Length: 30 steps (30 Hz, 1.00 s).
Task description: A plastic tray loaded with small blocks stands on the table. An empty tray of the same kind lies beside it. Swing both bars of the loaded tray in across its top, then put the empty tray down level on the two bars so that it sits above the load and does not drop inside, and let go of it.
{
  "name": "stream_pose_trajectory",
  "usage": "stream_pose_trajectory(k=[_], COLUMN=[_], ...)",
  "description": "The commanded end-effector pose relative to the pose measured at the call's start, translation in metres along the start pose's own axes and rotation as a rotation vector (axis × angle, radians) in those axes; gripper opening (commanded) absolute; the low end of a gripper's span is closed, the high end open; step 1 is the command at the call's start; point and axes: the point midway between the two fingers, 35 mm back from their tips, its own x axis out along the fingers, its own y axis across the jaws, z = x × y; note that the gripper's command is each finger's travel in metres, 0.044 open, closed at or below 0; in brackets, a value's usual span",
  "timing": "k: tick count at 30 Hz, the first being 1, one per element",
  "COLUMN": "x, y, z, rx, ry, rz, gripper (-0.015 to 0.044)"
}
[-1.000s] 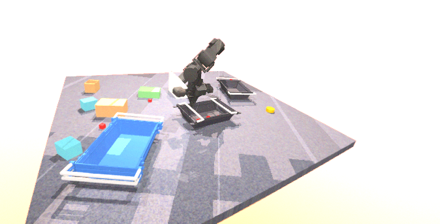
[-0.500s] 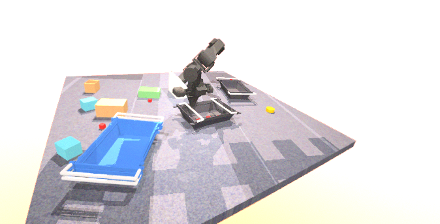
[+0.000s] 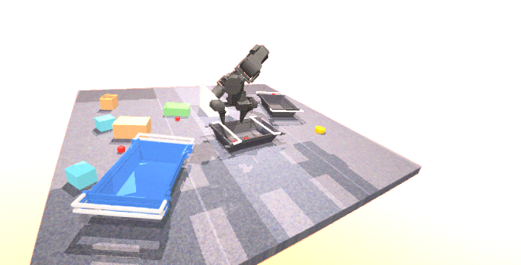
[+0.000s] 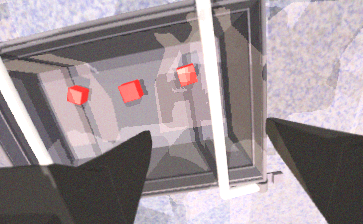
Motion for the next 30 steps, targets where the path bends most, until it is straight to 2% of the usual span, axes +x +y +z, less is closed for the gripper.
stream_pose_trajectory(k=[1,9,18,24,30], x=[0.000,0.002,0.006,0.003,-0.004], y=[0.063,0.183,0.299,0.347,0.367], z=[0.006,-0.020,-0.102,-0.176,-0.253], rx=[0.010,0.053,0.115,0.177,0.248], ry=[0.015,0.011,-0.030,-0.044,-0.028], rz=[-0.047,-0.128,-0.139,-0.086,-0.003], gripper=[0.0440,0.0440,0.0440,0.0440,0.0440])
